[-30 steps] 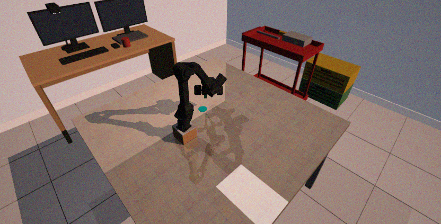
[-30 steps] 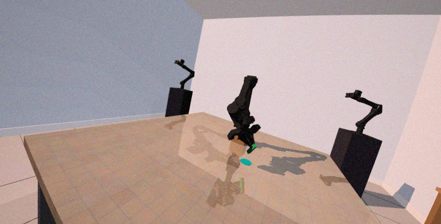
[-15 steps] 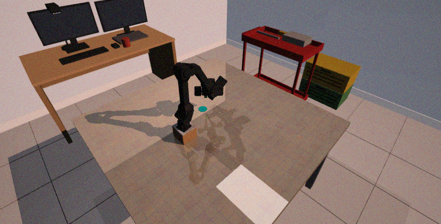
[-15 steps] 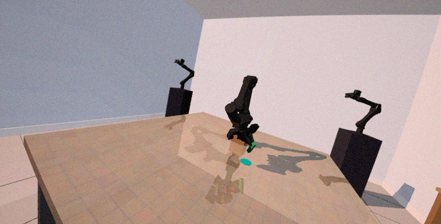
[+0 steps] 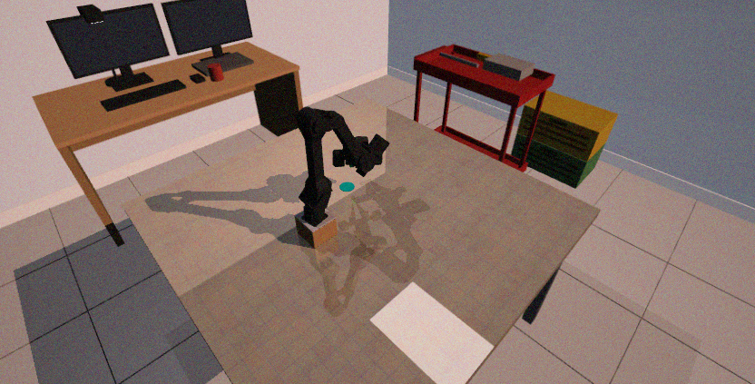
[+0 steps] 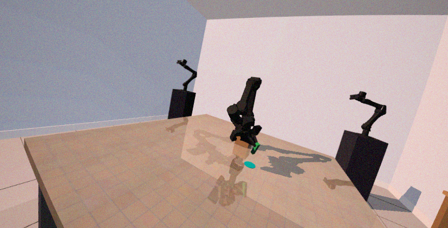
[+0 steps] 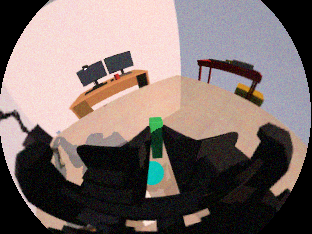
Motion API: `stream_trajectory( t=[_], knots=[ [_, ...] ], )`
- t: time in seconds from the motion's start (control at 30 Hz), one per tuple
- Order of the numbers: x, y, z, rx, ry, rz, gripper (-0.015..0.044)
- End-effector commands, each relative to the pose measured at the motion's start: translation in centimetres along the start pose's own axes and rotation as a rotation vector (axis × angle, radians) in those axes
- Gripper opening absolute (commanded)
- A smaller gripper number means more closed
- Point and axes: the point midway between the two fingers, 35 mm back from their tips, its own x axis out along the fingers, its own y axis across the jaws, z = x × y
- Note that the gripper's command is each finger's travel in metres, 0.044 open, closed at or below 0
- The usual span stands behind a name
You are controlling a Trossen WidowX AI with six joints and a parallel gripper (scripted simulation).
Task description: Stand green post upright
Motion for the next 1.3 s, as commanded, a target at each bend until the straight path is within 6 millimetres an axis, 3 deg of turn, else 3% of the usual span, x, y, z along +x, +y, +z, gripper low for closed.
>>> stream_trajectory(
  t=[0.0,1.27],
  knots=[
    [-0.2,0.3,-0.1,0.004,-0.021,0.006,0.0023],
    [-3.0,2.2,0.0,-0.098,-0.230,0.033,0.0023]
  ],
)
